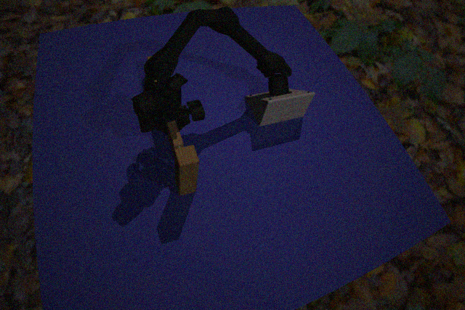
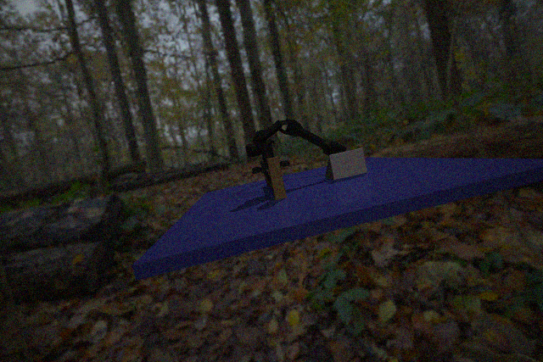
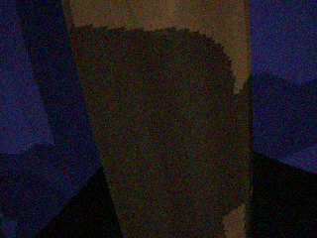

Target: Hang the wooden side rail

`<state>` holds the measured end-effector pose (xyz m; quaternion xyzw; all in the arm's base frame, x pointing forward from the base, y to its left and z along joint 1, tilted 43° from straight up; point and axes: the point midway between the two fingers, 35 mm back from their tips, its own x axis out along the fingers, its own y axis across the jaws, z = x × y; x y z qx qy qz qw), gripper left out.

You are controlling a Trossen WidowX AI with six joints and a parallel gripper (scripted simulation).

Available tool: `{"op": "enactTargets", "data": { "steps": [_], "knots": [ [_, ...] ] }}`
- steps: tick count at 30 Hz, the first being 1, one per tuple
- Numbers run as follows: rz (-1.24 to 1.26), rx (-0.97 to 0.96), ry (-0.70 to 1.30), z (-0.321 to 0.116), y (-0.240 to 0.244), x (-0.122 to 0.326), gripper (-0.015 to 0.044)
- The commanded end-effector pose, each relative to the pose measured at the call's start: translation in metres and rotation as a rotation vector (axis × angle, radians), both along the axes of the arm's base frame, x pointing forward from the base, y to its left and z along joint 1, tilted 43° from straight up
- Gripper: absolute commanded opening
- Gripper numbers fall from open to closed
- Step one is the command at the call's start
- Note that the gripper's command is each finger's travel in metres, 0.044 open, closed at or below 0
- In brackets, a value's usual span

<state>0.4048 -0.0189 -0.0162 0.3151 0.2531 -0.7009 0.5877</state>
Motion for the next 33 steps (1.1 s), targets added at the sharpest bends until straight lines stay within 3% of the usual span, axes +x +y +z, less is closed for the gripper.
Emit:
{"op": "enactTargets", "data": {
  "steps": [1,33],
  "knots": [
    [0.010,0.000,-0.010,0.0037,0.0054,0.0019,0.0000],
    [0.010,0.000,-0.010,-0.0006,0.0054,0.0048,0.0000]
  ]
}}
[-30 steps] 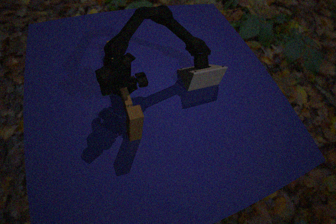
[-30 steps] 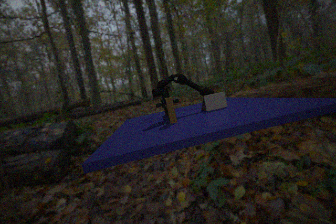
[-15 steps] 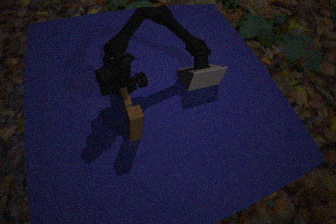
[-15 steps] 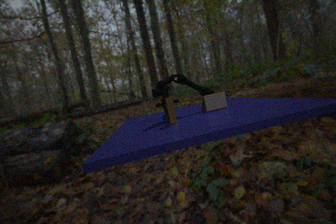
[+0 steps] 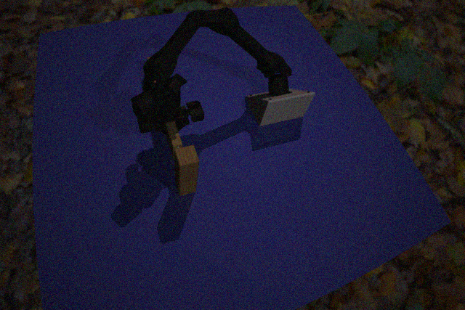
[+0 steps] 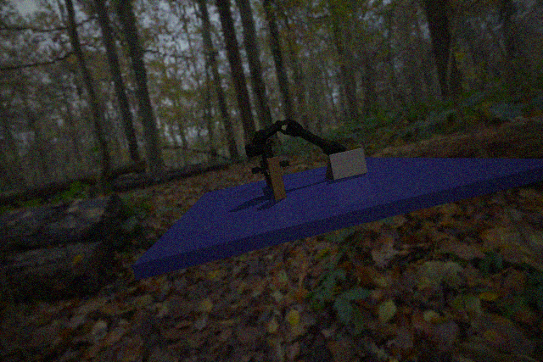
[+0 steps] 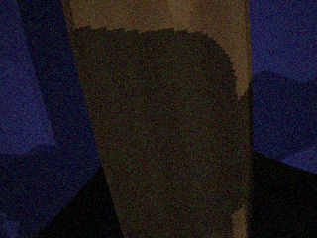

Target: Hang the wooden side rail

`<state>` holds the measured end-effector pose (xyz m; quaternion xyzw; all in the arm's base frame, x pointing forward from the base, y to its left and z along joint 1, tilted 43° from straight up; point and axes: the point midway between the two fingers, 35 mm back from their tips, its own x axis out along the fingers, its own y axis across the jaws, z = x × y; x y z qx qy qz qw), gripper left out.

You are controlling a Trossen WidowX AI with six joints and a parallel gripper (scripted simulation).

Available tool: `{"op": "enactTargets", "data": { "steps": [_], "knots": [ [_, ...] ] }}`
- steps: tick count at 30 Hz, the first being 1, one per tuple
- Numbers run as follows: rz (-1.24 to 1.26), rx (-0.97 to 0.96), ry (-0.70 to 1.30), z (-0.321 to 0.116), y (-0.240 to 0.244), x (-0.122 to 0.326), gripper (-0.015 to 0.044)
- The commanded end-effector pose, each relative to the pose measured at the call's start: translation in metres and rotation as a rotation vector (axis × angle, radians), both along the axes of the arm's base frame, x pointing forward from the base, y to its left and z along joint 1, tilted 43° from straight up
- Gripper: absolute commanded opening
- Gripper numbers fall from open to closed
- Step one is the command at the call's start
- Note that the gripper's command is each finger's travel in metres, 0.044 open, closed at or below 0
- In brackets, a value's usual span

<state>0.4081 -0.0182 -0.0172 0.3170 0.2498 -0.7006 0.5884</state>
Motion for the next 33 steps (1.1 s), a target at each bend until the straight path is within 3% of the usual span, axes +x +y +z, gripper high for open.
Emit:
{"op": "enactTargets", "data": {
  "steps": [1,33],
  "knots": [
    [0.012,0.003,-0.003,0.0004,0.0049,0.0014,0.0000],
    [0.012,0.003,-0.003,-0.0013,0.0076,0.0017,0.0000]
  ]
}}
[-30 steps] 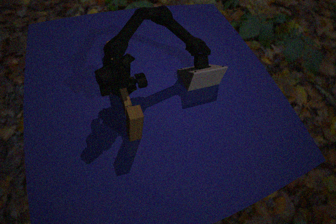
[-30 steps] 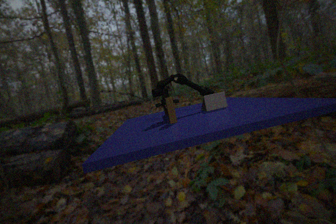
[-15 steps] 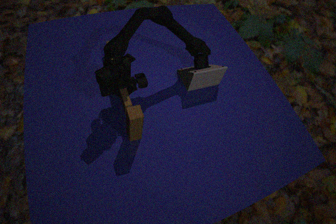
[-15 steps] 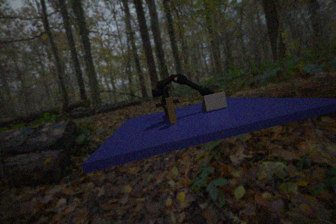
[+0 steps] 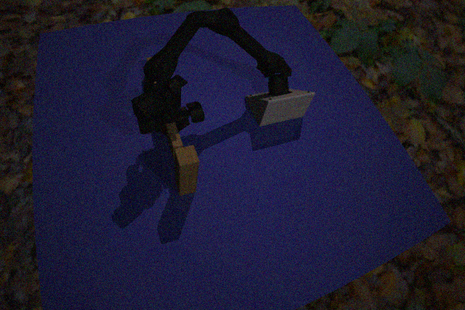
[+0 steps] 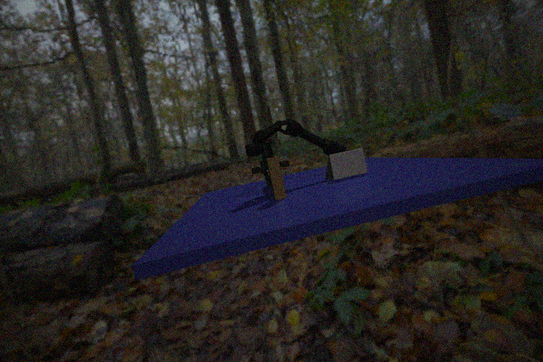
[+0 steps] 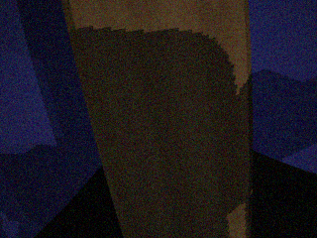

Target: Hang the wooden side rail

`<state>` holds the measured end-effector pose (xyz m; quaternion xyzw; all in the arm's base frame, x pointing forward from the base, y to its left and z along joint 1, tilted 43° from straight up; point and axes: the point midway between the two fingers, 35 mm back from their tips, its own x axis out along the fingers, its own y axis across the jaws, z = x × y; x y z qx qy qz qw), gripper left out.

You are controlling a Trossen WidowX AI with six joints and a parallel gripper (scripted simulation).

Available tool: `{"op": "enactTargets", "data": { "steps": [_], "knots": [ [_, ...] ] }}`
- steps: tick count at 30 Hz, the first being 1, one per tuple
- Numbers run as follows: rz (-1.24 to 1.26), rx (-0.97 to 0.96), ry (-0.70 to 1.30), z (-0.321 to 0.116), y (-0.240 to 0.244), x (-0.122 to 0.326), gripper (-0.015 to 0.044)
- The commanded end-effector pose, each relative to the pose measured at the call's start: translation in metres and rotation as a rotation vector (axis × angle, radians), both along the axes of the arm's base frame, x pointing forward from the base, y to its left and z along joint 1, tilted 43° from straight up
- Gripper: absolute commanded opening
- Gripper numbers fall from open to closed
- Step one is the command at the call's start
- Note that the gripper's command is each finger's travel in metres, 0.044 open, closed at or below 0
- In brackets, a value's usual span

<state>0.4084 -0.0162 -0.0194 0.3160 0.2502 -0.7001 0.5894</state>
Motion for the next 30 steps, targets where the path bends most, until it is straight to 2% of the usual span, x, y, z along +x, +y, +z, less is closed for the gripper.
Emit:
{"op": "enactTargets", "data": {
  "steps": [1,30],
  "knots": [
    [0.009,0.004,-0.004,0.0009,0.0058,0.0015,0.0000],
    [0.009,0.004,-0.004,-0.0020,0.0071,0.0017,0.0000]
  ]
}}
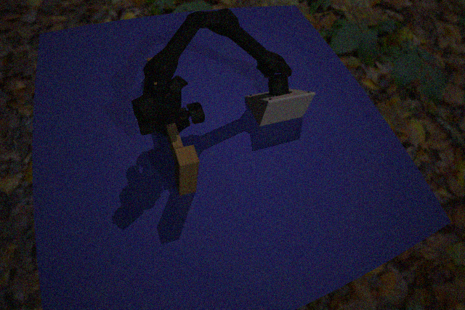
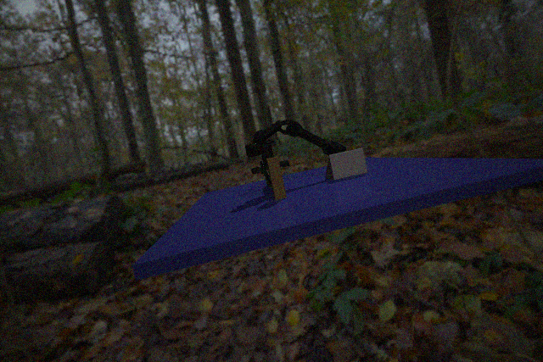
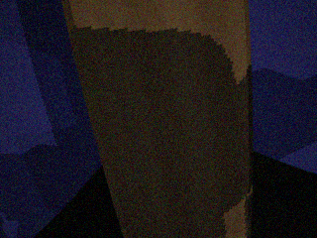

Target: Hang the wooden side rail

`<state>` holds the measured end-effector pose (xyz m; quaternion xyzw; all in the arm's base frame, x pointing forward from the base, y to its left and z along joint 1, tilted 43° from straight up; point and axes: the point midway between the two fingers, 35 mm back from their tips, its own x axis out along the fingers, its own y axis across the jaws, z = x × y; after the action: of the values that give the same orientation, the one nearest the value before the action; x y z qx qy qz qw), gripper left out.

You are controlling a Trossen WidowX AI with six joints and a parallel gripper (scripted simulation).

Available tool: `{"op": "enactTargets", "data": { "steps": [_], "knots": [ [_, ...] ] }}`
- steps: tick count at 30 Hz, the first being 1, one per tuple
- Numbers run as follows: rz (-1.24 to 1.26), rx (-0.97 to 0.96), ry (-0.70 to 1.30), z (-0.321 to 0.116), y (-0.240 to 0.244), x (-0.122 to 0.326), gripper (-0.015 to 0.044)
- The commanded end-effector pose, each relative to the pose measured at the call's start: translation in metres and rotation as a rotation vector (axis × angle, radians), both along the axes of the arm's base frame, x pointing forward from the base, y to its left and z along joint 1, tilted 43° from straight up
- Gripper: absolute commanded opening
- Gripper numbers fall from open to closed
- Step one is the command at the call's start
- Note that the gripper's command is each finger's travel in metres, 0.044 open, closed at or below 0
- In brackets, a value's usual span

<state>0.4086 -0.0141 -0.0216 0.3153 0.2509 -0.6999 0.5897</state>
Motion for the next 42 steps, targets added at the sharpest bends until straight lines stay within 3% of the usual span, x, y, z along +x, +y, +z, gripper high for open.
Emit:
{"op": "enactTargets", "data": {
  "steps": [1,42],
  "knots": [
    [0.008,0.004,-0.006,0.0002,0.0051,0.0015,0.0000],
    [0.008,0.005,-0.006,-0.0020,0.0090,0.0014,0.0000]
  ]
}}
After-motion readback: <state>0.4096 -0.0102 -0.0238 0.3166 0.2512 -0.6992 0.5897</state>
